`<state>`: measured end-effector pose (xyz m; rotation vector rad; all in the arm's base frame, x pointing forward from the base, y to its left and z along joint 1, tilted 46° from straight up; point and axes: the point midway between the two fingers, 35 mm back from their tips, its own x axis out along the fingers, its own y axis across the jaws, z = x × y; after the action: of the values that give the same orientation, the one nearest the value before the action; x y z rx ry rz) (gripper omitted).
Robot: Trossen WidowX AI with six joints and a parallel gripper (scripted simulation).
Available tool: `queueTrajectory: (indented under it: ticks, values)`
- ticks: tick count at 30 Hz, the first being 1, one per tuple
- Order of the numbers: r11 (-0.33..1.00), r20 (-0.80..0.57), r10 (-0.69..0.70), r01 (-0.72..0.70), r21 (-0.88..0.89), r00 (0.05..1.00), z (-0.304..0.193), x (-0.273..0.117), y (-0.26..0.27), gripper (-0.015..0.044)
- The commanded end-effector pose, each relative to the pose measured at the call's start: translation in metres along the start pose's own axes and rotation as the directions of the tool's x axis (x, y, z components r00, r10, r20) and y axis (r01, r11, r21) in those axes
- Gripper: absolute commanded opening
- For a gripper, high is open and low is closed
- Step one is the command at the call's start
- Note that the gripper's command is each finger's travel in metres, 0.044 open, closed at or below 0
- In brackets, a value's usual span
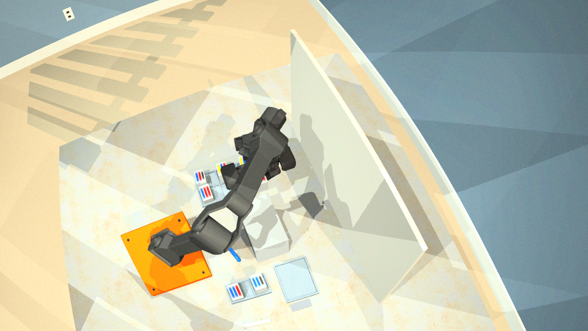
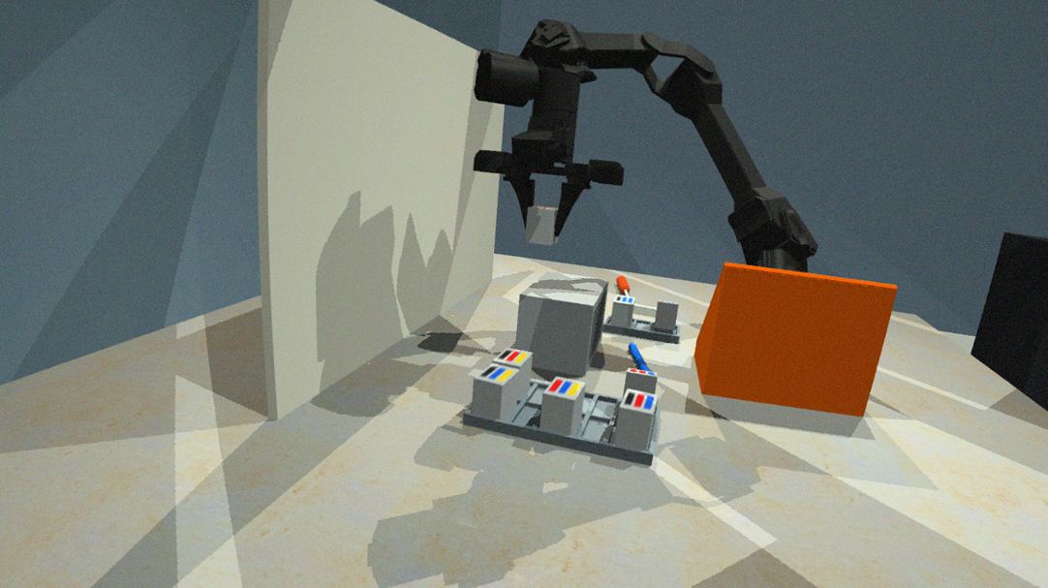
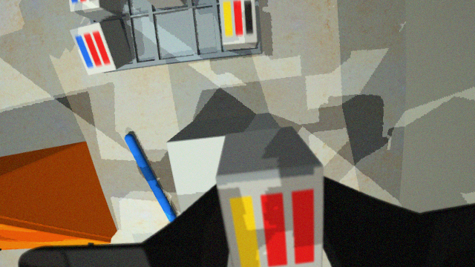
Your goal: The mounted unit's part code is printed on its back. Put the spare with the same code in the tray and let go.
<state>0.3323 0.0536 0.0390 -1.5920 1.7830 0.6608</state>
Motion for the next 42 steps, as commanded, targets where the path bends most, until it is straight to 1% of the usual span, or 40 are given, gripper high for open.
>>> queueTrajectory:
  ticks: [1, 13, 24, 26, 42]
  values:
    - [1.000, 0.000, -0.010, 0.010, 0.001, 1.000, -0.034, -0.003, -0.013, 0.0000]
    - [1.000, -0.023, -0.016, 0.016, 0.008, 1.000, -0.142, -0.005, -0.025, 0.0000]
    - [1.000, -0.078, -0.004, 0.005, 0.018, 0.997, -0.240, -0.006, -0.007, 0.0000]
    - [1.000, -0.082, -0.002, 0.004, 0.019, 0.997, -0.246, -0.006, -0.005, 0.0000]
    - [1.000, -0.078, -0.002, 0.003, 0.020, 0.997, -0.246, 0.004, -0.007, 0.0000]
